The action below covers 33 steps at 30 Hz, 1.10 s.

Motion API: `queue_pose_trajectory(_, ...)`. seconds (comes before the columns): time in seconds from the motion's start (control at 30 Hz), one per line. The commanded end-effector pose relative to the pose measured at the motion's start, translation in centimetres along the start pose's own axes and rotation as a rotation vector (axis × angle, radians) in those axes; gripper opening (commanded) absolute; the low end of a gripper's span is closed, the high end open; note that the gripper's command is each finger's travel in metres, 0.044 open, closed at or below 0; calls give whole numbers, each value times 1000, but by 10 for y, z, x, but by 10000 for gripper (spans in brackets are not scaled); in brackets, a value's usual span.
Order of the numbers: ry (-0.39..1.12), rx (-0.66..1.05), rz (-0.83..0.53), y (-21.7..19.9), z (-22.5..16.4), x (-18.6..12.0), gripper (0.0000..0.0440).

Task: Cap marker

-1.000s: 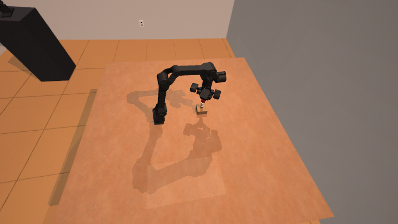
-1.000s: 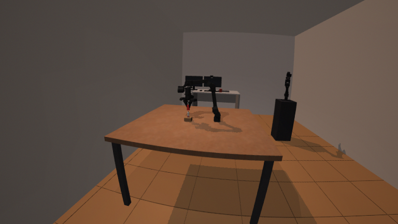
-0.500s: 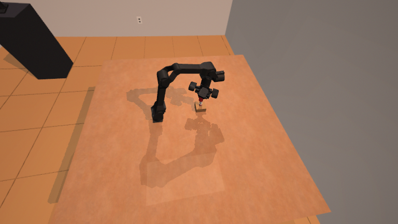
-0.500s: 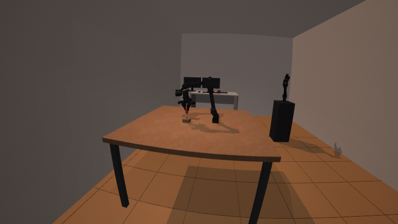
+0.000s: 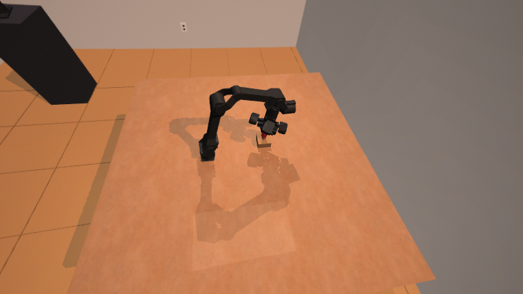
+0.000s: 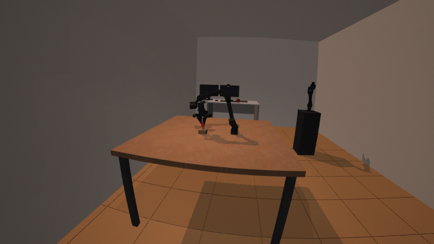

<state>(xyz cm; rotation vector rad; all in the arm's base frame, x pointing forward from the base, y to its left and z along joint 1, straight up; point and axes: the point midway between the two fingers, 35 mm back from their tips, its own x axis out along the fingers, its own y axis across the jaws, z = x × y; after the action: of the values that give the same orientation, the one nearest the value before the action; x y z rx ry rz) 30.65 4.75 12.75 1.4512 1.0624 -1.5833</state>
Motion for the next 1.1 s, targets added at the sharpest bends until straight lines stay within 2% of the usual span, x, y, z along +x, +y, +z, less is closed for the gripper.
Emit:
queue_pose_trajectory(0.0,-7,-18,-36,-5,1,13,34)
queue_pose_trajectory(0.17,-9,-38,-43,-5,1,23,34)
queue_pose_trajectory(0.7,-77,-104,-48,-9,6,27,438)
queue_pose_trajectory(1.07,-85,-156,14,-9,5,-12,440)
